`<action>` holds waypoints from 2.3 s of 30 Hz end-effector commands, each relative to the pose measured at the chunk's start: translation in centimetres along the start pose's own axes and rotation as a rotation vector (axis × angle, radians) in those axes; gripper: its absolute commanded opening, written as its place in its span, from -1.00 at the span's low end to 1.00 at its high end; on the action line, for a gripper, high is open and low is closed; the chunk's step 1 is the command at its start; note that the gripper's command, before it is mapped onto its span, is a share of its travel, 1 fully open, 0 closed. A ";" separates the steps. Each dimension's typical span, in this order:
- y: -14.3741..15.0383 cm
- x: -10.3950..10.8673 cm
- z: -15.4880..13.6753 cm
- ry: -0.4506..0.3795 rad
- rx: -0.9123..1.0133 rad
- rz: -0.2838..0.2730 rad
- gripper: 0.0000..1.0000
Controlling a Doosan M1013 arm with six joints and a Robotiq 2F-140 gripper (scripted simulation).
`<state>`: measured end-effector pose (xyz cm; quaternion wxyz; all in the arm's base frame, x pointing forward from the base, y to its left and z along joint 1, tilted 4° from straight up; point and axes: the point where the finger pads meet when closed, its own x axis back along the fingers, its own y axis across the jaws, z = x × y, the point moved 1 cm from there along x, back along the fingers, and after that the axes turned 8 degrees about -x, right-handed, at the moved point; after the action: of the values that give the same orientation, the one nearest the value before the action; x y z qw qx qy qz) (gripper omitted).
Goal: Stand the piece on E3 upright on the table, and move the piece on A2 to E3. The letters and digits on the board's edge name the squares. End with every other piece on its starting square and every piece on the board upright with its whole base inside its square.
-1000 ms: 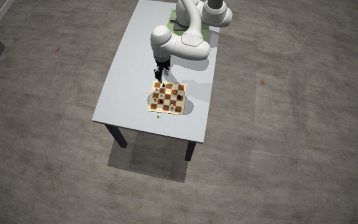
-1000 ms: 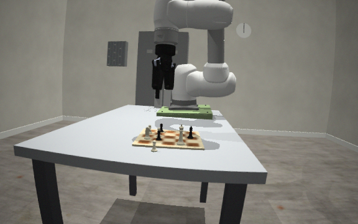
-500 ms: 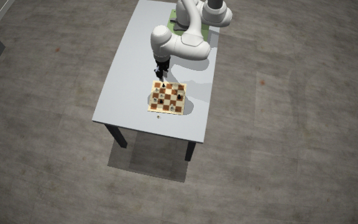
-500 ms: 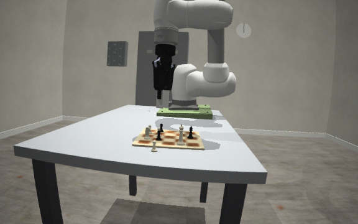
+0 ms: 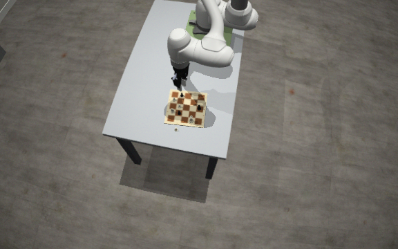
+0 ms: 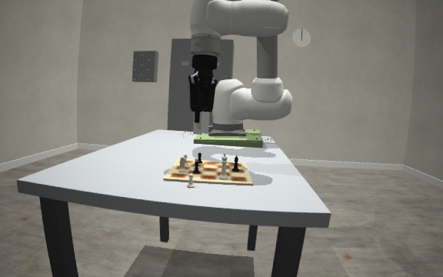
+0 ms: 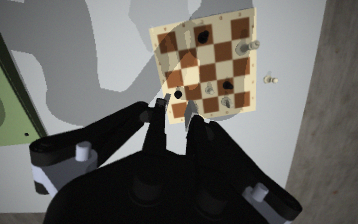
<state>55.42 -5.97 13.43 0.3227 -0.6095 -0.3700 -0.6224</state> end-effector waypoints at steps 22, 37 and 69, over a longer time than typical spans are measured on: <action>0.0 -1.8 0.0 0.001 0.003 0.000 -0.59; 0.0 -3.8 -0.1 0.001 0.003 0.000 -0.59; 0.0 -5.1 -0.1 0.001 0.003 0.000 -0.59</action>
<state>55.62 -6.33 8.31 0.3239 -0.6089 -0.3709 -0.6219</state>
